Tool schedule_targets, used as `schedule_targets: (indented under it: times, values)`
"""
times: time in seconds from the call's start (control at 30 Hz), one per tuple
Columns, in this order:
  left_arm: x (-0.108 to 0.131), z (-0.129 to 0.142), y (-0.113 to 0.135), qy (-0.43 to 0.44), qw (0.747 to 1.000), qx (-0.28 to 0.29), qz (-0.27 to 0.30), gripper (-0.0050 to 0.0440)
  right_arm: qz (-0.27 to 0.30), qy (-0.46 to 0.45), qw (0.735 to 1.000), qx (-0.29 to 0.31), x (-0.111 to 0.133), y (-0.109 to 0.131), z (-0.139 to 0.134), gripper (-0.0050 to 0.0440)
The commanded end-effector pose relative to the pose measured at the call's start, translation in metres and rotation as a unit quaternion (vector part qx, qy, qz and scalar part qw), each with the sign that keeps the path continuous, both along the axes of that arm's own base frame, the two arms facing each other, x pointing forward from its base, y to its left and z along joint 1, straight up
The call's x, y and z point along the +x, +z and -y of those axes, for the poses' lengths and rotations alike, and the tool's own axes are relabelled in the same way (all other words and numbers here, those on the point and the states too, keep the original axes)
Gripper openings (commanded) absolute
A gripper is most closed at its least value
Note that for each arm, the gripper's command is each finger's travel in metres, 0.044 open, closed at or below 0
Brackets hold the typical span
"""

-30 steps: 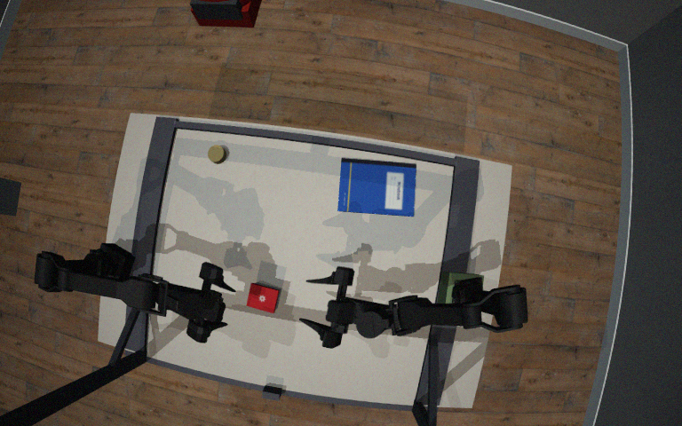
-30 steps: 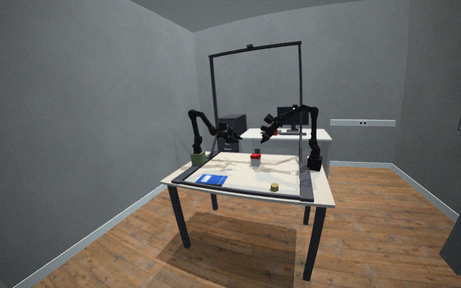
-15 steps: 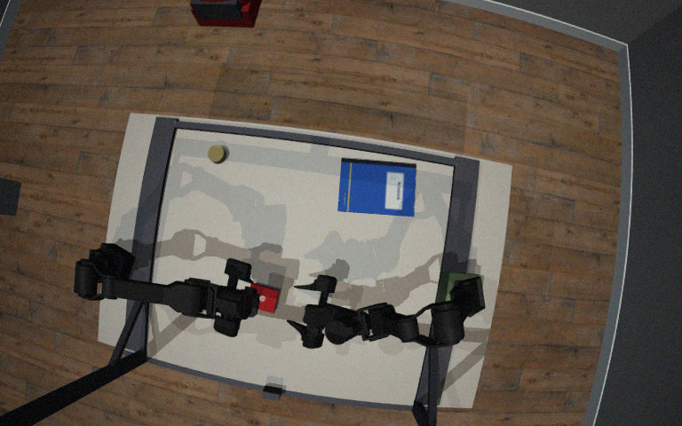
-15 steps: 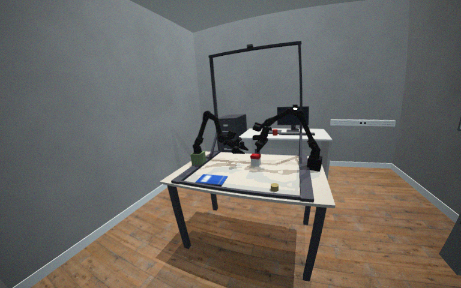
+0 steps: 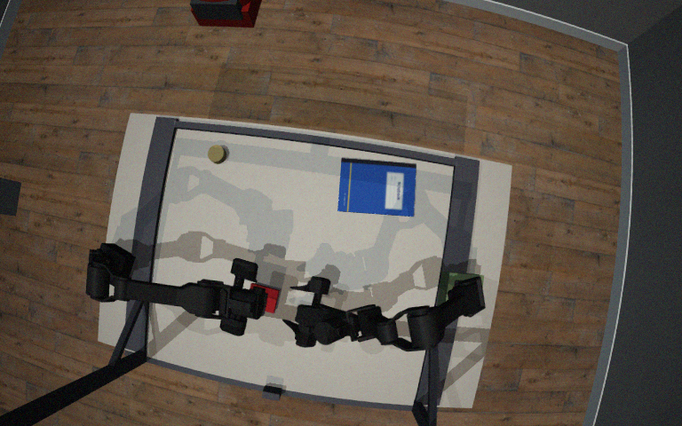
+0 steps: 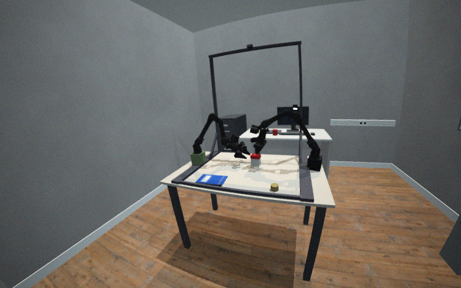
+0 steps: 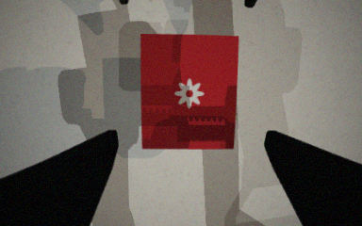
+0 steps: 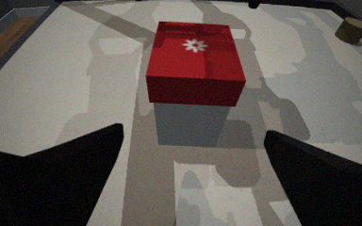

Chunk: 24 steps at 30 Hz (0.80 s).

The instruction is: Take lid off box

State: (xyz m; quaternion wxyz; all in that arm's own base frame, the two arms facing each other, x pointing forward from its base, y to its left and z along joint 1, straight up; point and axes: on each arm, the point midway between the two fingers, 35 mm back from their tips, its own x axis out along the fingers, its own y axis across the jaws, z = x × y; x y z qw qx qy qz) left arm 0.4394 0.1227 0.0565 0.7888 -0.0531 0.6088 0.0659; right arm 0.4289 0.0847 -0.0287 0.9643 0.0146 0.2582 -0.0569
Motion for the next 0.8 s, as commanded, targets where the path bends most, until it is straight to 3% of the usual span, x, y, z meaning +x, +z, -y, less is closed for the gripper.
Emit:
schedule_targets:
  times: [0.0, 0.77]
  values:
    - [0.006, -0.004, 0.001, -0.001, 1.0, 0.006, 0.008, 0.0414, 0.007, 0.0, 1.0, 0.003, 0.009, 0.002, -0.003, 0.044]
    - [0.012, -0.004, -0.028, 0.0, 1.0, 0.005, 0.006, 0.0414, 0.007, 0.001, 1.0, 0.002, 0.034, -0.012, 0.001, 0.044]
